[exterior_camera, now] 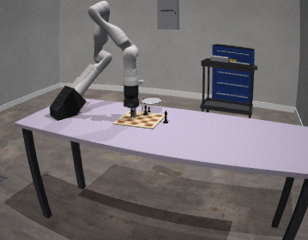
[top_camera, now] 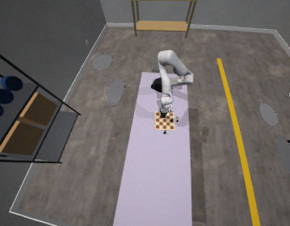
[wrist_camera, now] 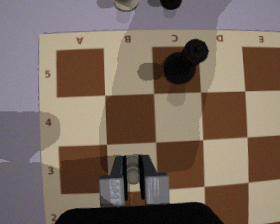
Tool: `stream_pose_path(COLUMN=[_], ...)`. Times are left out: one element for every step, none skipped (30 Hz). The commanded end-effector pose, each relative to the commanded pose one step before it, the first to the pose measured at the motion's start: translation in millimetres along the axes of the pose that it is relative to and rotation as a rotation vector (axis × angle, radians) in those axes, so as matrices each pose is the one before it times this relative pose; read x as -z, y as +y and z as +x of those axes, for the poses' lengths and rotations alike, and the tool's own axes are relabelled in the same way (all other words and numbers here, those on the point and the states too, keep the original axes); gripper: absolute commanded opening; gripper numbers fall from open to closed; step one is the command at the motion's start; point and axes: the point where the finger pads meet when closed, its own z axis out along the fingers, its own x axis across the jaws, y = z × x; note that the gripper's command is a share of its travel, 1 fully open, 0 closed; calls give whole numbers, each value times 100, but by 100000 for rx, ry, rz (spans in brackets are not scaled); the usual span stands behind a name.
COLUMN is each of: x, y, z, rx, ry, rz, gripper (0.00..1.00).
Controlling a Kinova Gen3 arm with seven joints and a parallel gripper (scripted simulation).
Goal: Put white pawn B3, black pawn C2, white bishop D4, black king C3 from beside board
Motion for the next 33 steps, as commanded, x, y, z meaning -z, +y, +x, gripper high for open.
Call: stream_pose_path(x=[46,0,0,0,0,0,0,0,0,0,0,0,0,0,0,0,0,0,0,0,0,0,0,0,0,0,0,0,0,0,0,0,3], y=[35,0,0,0,0,0,0,0,0,0,0,0,0,0,0,0,0,0,0,0,0,0,0,0,0,0,0,0,0,0,0,0,0], z=[36,0,0,0,0,0,0,0,0,0,0,0,0,0,0,0,0,0,0,0,0,0,0,0,0,0,0,0,0,0,0,0,0], rx=[-16,0,0,0,0,0,0,0,0,0,0,0,0,0,0,0,0,0,0,0,0,0,0,0,0,0,0,0,0,0,0,0,0], ry=[105,0,0,0,0,0,0,0,0,0,0,0,0,0,0,0,0,0,0,0,0,0,0,0,0,0,0,0,0,0,0,0,0], rz=[-104,0,0,0,0,0,0,0,0,0,0,0,0,0,0,0,0,0,0,0,0,0,0,0,0,0,0,0,0,0,0,0,0], gripper=[0,0,0,0,0,0,0,0,0,14,14,14,27,27,27,41,41,41,41,41,54,54,54,68,68,68,68,68,68,68,68,68,68])
